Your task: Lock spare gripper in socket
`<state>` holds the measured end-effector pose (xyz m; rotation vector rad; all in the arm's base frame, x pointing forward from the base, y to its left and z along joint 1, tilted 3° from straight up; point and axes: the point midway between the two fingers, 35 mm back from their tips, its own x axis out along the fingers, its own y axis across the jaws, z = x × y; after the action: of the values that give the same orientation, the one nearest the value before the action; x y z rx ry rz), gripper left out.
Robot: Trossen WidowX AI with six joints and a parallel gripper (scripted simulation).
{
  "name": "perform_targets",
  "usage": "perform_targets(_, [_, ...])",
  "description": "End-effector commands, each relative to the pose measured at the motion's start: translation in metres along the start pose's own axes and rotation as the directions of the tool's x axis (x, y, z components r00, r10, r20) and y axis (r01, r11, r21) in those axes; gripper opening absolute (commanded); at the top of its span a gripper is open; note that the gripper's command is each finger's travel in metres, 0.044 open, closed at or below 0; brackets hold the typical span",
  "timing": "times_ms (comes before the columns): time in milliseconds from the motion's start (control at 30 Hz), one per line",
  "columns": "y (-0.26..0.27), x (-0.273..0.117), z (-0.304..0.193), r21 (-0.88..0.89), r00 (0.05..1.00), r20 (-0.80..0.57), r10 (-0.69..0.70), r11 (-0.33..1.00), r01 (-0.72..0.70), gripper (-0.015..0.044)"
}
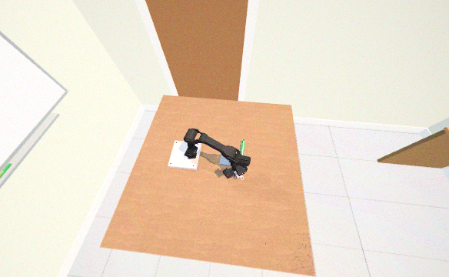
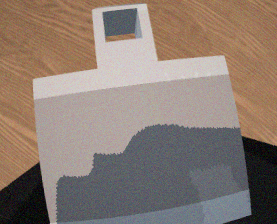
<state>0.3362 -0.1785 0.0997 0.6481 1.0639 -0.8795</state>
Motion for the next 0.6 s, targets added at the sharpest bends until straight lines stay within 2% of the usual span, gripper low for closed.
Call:
perform_targets(0, [-0.002,-0.002,-0.009,0.022,0.998,-0.06,0.027,0.999,-0.026,0.0])
perform_targets(567, [-0.01,-0.012,-0.052,0.15,0.926,-0.346,0.154,0.983,-0.107,0.0])
